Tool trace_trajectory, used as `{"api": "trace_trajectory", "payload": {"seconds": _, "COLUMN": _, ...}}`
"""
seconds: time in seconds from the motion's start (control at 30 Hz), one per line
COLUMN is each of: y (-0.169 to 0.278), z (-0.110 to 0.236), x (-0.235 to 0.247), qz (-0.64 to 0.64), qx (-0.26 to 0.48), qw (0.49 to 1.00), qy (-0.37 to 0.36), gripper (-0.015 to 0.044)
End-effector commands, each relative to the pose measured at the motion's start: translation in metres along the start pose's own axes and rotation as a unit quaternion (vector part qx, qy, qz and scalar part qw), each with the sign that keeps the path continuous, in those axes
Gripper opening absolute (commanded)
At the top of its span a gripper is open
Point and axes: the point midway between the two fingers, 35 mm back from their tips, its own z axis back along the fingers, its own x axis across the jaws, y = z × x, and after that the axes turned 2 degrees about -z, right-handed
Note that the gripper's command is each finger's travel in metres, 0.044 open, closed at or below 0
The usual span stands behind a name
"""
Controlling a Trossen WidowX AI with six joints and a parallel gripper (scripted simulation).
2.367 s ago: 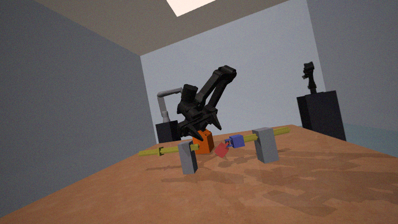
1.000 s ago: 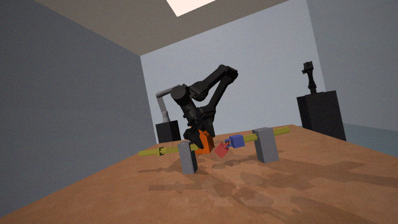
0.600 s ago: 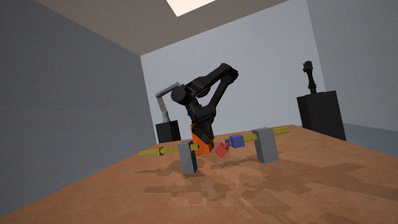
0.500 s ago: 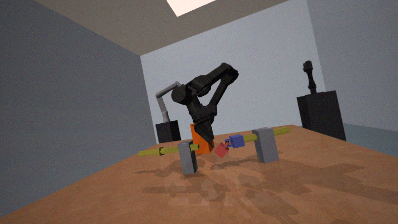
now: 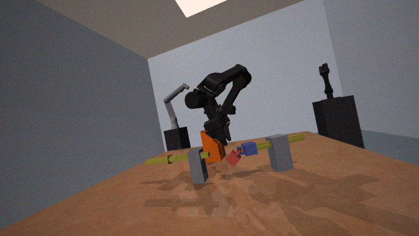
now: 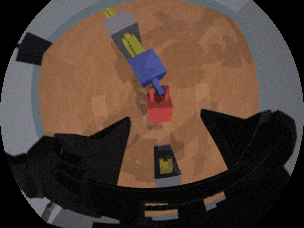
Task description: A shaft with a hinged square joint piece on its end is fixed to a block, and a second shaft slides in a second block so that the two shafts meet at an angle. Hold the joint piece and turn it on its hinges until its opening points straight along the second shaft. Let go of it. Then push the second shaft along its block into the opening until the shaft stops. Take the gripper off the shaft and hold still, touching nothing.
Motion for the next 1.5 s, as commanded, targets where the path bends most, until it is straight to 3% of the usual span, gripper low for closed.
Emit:
{"api": "trace_trajectory", "payload": {"seconds": 0.0, "y": -0.003, "z": 0.002, "x": 0.004, "qz": -0.024, "qx": 0.005, "qw": 1.000, "qy": -0.010, "gripper": 0.0440}}
{"api": "trace_trajectory", "payload": {"seconds": 0.77, "y": 0.019, "z": -0.071, "x": 0.005, "qz": -0.024, "qx": 0.004, "qw": 1.000, "qy": -0.010, "gripper": 0.0440}}
{"api": "trace_trajectory", "payload": {"seconds": 1.47, "y": 0.019, "z": -0.099, "x": 0.005, "qz": -0.024, "qx": 0.004, "qw": 1.000, "qy": -0.010, "gripper": 0.0440}}
